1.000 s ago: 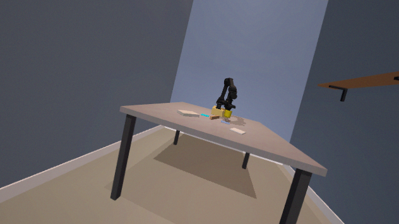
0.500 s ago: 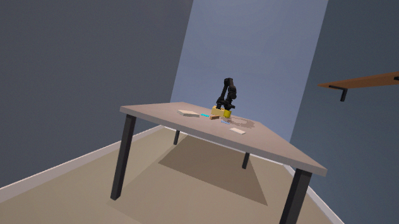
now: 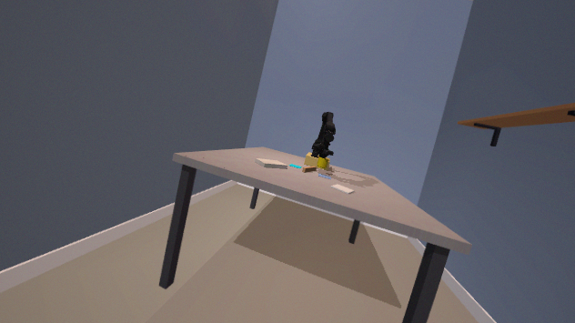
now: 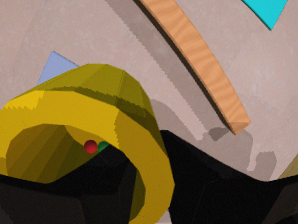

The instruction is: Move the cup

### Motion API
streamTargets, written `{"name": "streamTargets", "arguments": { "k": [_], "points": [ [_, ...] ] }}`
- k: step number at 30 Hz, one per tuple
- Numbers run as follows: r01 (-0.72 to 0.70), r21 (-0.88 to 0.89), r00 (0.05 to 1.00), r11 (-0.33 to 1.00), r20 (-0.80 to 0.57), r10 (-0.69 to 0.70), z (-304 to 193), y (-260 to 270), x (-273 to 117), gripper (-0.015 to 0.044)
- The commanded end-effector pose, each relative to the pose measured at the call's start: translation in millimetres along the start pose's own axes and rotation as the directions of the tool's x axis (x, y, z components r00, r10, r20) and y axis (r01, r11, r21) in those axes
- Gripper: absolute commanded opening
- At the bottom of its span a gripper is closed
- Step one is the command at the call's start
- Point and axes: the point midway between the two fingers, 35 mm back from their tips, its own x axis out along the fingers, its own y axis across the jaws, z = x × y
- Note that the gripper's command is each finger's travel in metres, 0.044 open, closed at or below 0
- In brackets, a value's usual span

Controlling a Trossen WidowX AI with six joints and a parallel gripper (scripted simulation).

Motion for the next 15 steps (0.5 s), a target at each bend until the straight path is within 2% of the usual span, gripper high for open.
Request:
{"name": "streamTargets", "arguments": {
  "k": [1, 15],
  "points": [
    [-0.011, -0.002, 1.0, 1.0, 0.002, 0.011, 6.3, -6.2, -2.2, 0.0],
    [-0.01, -0.002, 1.0, 1.0, 0.004, 0.01, 28.0, -28.2, -1.1, 0.0]
  ]
}}
